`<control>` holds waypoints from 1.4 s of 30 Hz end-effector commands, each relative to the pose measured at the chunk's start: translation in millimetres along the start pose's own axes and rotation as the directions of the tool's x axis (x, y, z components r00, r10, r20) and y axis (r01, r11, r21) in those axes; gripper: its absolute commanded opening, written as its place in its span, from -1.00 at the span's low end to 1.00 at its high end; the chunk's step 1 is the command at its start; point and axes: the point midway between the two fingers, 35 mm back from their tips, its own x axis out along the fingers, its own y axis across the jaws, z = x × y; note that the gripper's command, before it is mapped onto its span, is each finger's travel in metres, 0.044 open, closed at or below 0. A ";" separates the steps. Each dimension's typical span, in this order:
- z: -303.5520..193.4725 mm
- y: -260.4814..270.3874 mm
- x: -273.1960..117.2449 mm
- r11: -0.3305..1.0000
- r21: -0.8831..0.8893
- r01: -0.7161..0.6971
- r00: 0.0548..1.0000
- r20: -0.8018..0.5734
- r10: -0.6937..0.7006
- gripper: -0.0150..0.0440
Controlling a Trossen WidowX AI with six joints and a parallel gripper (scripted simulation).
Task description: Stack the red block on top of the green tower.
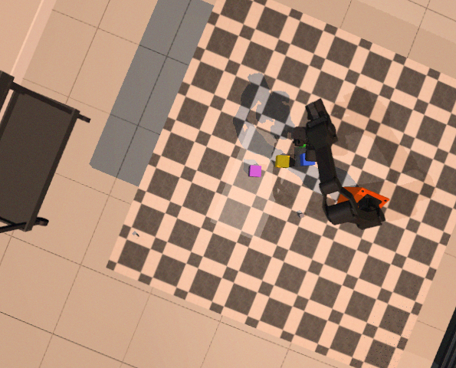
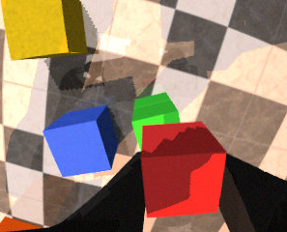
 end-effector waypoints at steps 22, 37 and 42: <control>-1.8 3.8 23.6 1.000 0.008 -0.016 1.000 -0.003 0.016 -0.49; -1.7 3.7 21.3 1.000 0.008 -0.016 1.000 -0.003 0.016 -0.49; -2.6 3.4 23.0 1.000 0.006 -0.014 1.000 -0.008 0.014 -0.14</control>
